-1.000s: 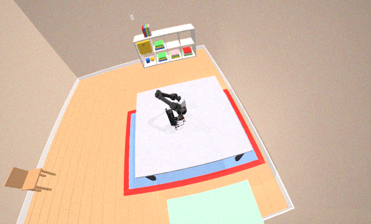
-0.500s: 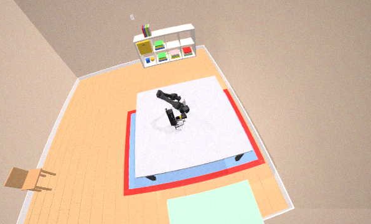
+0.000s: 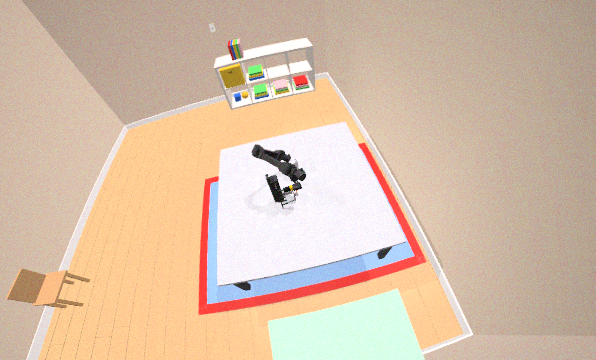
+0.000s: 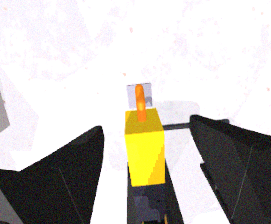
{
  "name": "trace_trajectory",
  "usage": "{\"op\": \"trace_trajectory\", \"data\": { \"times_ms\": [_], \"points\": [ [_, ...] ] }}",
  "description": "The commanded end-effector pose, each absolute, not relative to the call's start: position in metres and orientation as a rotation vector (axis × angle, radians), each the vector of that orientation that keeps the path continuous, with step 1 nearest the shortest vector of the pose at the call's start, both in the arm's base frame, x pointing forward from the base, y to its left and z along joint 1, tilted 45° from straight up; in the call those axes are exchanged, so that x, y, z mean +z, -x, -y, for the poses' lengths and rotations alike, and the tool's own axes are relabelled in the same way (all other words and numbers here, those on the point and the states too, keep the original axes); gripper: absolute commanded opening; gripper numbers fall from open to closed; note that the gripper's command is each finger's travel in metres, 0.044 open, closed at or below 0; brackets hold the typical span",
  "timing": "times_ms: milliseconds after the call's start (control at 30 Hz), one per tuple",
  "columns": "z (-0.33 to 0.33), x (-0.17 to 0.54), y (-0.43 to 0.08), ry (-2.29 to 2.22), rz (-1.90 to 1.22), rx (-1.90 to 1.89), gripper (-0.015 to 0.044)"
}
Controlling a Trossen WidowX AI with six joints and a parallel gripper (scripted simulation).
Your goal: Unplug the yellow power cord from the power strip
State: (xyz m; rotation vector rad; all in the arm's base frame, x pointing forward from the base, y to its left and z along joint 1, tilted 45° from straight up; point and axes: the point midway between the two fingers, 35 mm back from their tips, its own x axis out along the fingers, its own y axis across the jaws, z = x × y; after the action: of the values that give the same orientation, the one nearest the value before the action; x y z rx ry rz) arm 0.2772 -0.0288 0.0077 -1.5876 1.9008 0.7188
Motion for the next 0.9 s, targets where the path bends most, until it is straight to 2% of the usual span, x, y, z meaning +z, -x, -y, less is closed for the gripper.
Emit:
{"op": "trace_trajectory", "data": {
  "times_ms": [0,100,267,867],
  "points": [
    [0.027,0.007,-0.278,1.59,-1.899,0.72,0.0368],
    [0.009,-0.005,-0.281,1.589,-1.896,0.722,0.044],
    [-0.022,-0.025,-0.284,1.588,-1.896,0.722,0.044],
    [-0.022,-0.025,-0.284,1.588,-1.896,0.722,0.044]
  ]
}}
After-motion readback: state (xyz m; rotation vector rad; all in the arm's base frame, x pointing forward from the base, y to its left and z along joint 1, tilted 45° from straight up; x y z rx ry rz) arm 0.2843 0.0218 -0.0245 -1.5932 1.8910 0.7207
